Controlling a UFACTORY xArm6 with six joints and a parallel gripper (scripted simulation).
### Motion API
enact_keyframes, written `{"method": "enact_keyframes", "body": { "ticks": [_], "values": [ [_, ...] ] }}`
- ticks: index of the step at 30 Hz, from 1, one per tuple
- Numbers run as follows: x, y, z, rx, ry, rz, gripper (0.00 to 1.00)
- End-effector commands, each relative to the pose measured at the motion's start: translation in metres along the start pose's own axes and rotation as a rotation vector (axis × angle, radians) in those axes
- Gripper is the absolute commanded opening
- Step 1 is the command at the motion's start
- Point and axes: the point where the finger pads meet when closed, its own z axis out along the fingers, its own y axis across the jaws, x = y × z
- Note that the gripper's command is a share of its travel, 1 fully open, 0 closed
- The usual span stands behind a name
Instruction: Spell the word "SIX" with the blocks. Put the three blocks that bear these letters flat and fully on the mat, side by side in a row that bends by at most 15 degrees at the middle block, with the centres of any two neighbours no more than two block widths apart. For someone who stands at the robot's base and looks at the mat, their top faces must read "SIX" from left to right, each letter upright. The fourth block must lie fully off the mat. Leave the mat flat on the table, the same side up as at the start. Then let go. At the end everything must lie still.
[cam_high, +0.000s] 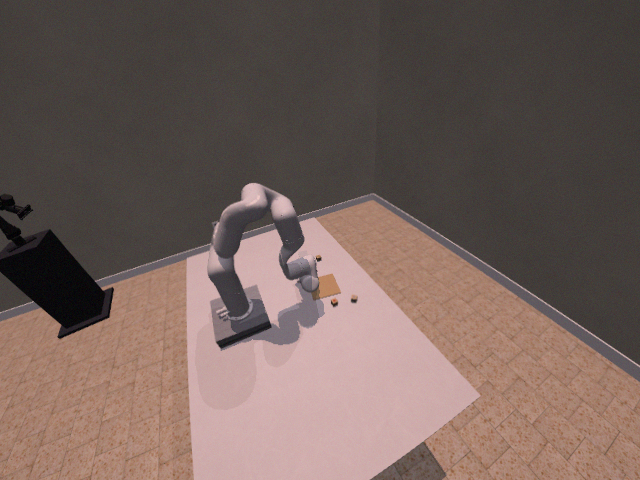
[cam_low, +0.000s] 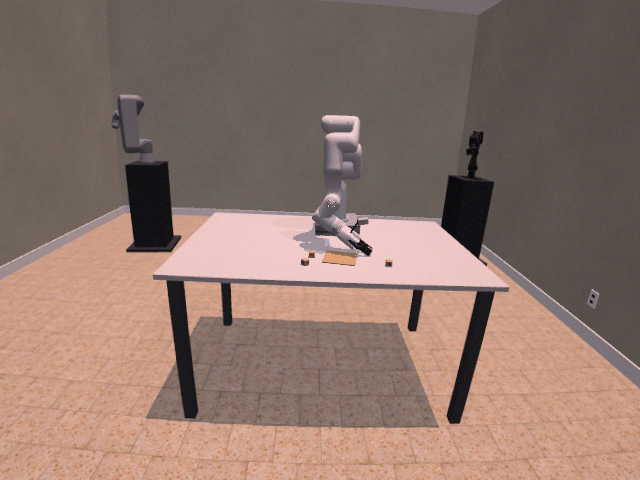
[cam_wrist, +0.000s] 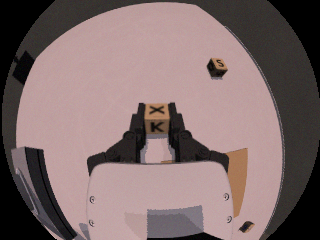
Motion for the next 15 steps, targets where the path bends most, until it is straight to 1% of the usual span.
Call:
{"method": "enact_keyframes", "body": {
  "ticks": [1,5,6,8,9,13,14,15],
  "values": [
    [0.0007,0.001,-0.0003,-0.001,0.0,-0.002,0.21],
    [0.0007,0.001,-0.0003,-0.001,0.0,-0.002,0.21],
    [0.0007,0.001,-0.0003,-0.001,0.0,-0.002,0.26],
    [0.0007,0.001,-0.0003,-0.001,0.0,-0.002,0.26],
    [0.0007,0.001,-0.0003,-0.001,0.0,-0.002,0.3],
    [0.0007,0.001,-0.0003,-0.001,0.0,-0.002,0.3],
    [0.0007,0.001,-0.0003,-0.001,0.0,-0.002,0.34],
    [0.0007,0.001,-0.0003,-0.001,0.0,-0.002,0.34]
  ]
}}
